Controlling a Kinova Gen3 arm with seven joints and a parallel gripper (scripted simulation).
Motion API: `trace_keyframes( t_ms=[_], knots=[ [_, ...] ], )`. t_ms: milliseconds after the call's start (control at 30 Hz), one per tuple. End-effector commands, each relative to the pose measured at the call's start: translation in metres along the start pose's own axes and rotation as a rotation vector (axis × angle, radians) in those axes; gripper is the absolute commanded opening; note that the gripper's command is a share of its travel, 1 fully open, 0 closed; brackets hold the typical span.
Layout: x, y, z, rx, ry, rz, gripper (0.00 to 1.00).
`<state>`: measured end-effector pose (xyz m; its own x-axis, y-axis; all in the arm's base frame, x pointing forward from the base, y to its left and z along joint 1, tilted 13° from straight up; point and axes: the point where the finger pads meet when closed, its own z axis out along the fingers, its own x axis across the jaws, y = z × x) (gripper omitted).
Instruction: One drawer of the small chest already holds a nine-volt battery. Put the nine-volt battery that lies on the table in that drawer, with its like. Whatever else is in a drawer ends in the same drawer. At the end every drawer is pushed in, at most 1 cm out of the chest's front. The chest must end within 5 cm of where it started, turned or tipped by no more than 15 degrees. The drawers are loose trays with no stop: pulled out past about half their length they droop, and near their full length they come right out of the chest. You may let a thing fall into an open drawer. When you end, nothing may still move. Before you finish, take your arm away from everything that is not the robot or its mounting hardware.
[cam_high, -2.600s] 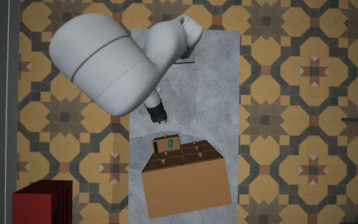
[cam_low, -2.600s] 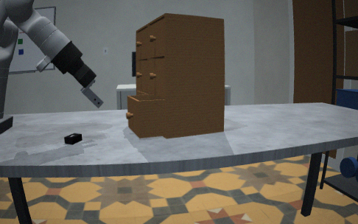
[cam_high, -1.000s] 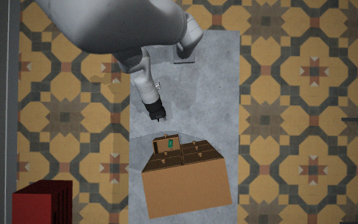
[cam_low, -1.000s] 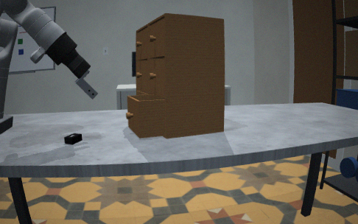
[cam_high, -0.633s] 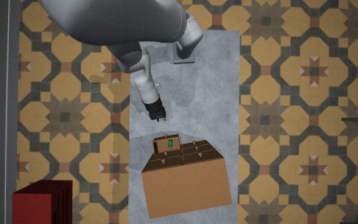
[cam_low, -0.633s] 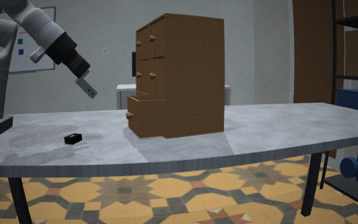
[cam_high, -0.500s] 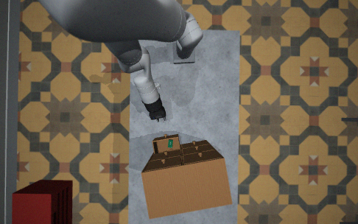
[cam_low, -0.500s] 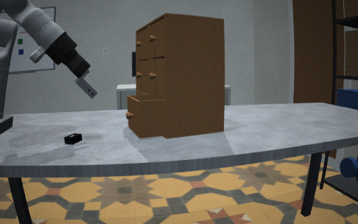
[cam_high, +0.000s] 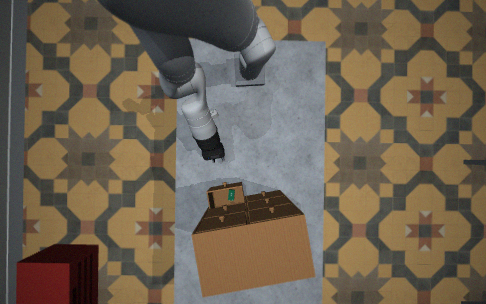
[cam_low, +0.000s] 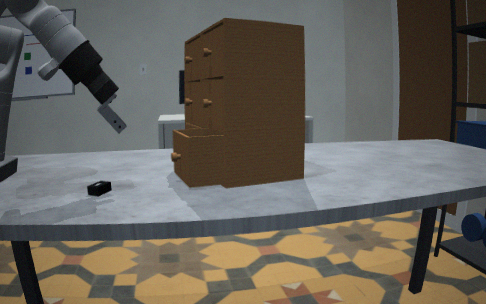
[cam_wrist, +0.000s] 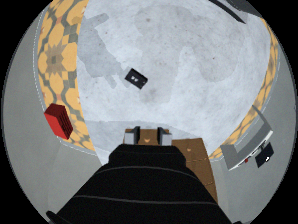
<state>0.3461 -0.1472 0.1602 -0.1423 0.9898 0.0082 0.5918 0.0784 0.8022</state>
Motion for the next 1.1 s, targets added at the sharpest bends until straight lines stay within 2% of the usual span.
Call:
trace_keyframes(
  t_ms=[0,267,333,833,900,1067],
  knots=[
    [-0.002,0.007,-0.006,0.013,-0.012,-0.021,0.67],
    [-0.001,0.009,-0.023,0.120,-0.017,-0.018,0.67],
    [-0.001,0.009,-0.023,0.120,-0.017,-0.018,0.67],
    [0.001,0.012,-0.069,0.414,-0.029,-0.011,0.67],
    [0.001,0.012,-0.069,0.414,-0.029,-0.011,0.67],
    [0.002,0.014,-0.085,0.515,-0.033,-0.008,0.67]
  ],
)
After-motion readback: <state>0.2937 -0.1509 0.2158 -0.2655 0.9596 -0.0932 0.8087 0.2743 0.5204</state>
